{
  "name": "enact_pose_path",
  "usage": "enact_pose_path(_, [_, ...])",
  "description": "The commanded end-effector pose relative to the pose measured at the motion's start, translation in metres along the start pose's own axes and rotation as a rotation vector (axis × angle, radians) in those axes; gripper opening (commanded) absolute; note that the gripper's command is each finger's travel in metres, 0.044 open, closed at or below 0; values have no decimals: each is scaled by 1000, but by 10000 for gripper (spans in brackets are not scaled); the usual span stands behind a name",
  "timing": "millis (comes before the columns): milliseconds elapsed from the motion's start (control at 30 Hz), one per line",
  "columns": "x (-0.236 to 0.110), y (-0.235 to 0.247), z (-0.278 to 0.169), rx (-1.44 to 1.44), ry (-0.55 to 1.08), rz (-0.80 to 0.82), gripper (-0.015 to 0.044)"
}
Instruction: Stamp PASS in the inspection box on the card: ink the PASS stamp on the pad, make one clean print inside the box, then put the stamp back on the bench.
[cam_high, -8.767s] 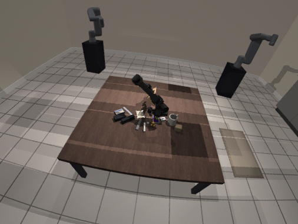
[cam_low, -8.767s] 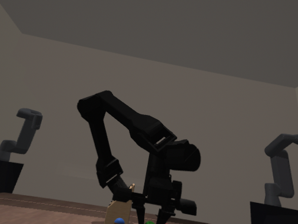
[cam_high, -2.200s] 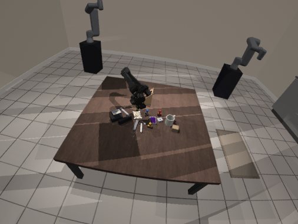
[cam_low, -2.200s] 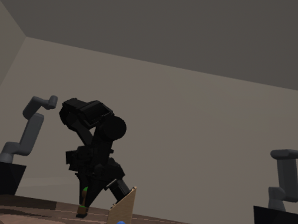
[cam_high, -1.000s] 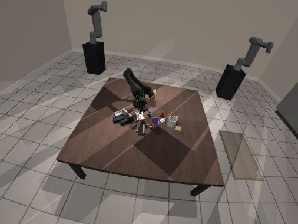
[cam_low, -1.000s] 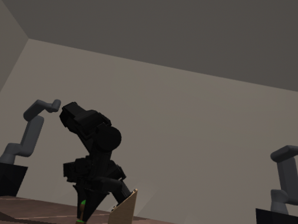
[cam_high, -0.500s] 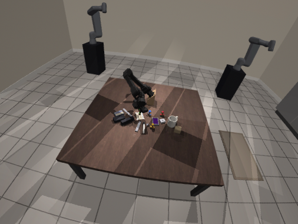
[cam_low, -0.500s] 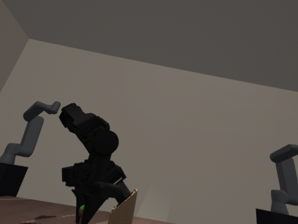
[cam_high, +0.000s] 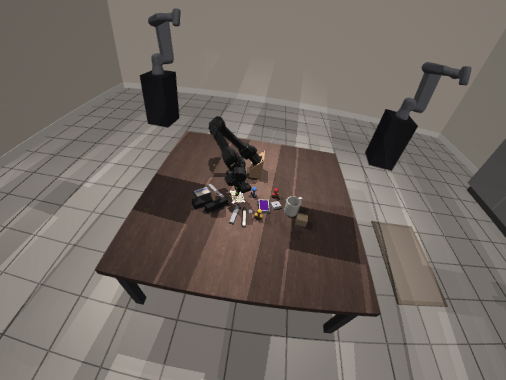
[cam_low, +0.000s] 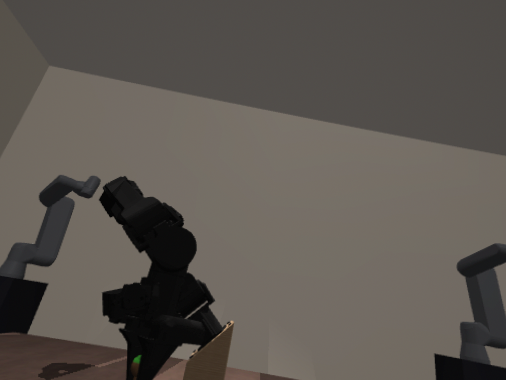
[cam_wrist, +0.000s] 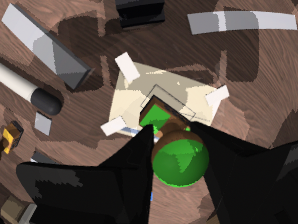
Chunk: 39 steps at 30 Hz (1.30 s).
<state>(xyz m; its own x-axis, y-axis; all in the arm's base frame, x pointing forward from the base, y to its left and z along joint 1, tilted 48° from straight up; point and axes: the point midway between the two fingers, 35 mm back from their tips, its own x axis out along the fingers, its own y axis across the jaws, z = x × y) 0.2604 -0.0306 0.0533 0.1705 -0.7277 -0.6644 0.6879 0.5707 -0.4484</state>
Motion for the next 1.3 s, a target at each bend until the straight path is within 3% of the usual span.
enact_pose_path(0, [4,-2,-2,-9,0,-8,0])
enact_pose_path(1267, [21,-4,-2,-8,-4,-6,0])
